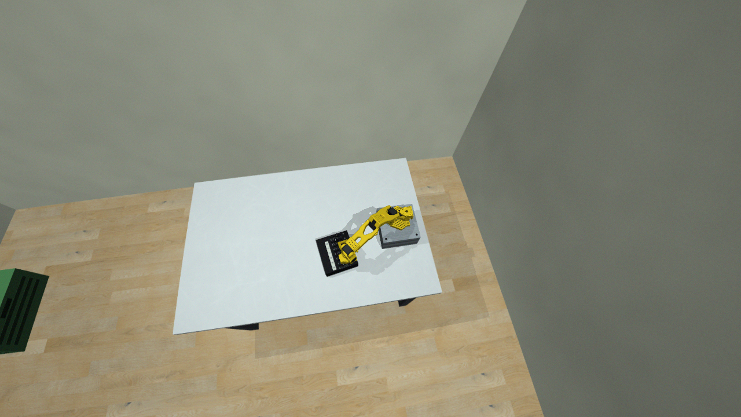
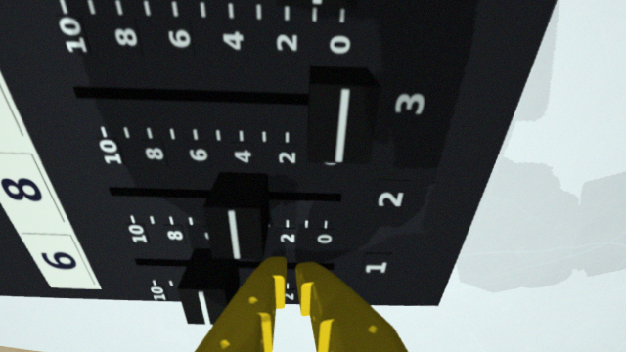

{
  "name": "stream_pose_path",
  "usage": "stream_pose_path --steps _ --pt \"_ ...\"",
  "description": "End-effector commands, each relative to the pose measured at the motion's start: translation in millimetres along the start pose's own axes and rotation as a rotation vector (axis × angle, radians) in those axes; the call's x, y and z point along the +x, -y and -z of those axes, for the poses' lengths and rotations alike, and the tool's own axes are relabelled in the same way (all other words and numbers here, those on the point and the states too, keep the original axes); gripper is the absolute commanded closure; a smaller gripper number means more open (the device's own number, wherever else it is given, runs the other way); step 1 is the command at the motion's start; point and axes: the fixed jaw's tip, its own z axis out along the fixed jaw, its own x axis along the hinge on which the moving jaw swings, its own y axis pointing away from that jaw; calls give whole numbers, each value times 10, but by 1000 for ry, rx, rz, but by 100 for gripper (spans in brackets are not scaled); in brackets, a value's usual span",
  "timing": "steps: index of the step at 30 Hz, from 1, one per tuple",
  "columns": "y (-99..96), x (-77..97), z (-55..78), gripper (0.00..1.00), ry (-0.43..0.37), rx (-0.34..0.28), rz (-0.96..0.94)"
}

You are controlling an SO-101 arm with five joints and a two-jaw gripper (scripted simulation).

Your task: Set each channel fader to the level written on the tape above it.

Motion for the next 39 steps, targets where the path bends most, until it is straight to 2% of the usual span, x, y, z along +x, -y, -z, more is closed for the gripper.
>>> stream_pose_path --steps 1,39 --pt "35 -16 -6 100 0 3 -6" --pt "47 21 13 100 0 3 -6"
